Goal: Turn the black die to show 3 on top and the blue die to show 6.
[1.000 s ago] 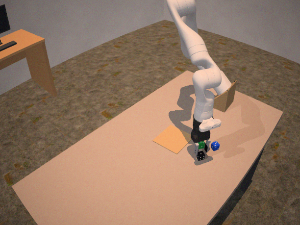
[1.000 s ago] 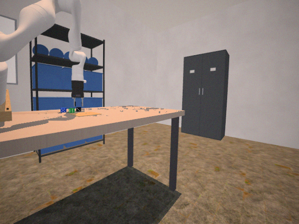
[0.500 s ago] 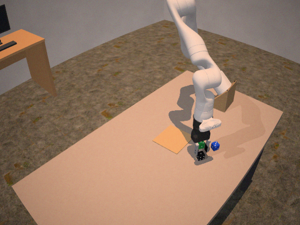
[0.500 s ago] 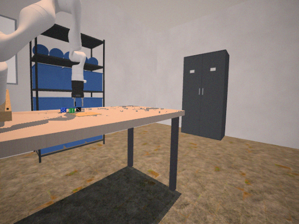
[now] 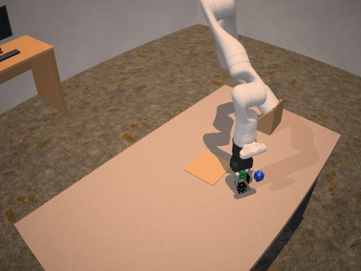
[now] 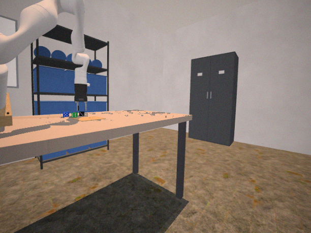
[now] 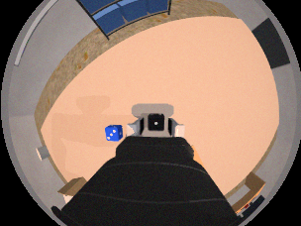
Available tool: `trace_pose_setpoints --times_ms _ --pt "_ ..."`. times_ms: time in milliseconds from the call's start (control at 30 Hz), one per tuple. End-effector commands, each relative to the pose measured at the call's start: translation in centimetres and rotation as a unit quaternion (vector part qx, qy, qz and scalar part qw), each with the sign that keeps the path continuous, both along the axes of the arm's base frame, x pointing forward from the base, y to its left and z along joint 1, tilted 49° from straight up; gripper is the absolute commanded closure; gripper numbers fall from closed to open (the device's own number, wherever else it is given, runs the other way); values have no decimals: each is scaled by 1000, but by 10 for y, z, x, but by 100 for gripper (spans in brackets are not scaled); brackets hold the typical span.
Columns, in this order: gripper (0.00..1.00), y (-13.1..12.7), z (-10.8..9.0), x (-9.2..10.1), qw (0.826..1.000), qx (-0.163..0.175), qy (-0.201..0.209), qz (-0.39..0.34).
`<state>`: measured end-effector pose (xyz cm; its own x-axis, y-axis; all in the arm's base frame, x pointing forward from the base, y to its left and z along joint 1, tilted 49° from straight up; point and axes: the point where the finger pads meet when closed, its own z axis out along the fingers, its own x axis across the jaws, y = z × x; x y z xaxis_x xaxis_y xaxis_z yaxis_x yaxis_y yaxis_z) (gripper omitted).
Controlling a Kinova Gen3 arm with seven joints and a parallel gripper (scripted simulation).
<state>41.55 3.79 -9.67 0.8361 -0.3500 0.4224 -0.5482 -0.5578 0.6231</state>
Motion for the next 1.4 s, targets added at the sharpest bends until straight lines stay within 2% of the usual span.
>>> trace_pose_setpoints --times_ms 0,967,1367 --pt "13 1 0 0 1000 1 -1 1" --pt "13 1 0 0 1000 1 -1 1" --pt "13 -11 -10 1 1000 1 -1 1"
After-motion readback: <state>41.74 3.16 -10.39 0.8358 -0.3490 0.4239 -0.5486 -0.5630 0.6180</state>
